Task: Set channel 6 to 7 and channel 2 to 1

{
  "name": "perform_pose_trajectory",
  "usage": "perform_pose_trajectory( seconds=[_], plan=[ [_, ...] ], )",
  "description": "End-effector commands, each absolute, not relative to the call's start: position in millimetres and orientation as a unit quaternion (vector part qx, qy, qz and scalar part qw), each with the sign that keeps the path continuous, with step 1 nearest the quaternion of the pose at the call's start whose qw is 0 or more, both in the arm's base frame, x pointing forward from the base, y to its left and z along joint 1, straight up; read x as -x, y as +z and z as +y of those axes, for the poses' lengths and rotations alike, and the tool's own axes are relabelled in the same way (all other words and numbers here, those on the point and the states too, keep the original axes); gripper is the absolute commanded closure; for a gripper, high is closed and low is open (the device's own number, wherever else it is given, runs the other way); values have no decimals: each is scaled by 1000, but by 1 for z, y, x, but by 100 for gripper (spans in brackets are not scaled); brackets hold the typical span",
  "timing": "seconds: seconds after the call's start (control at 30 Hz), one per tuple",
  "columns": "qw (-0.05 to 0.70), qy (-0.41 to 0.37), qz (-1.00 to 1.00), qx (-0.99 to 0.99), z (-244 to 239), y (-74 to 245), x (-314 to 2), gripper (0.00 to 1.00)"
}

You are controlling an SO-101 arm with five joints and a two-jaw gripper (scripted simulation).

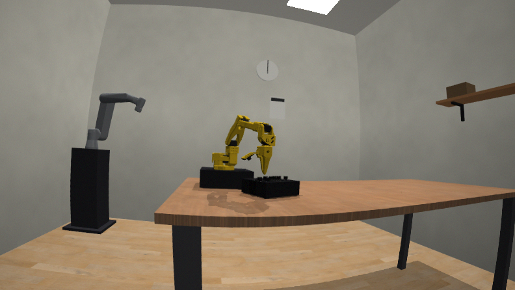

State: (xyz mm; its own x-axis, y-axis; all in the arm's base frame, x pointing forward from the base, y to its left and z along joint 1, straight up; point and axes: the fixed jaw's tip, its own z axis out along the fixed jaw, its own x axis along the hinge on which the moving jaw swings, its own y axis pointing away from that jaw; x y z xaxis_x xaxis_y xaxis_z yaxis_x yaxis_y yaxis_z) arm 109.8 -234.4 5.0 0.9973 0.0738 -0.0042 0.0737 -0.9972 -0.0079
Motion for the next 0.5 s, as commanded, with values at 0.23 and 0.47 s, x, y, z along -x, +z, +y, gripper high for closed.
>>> perform_pose_trajectory(
  seconds=[0.23,0.47],
  plan=[
    [0,0,-54,999,-230,11,-117,100],
    [0,0,-116,993,-206,20,-141,100]
  ],
)
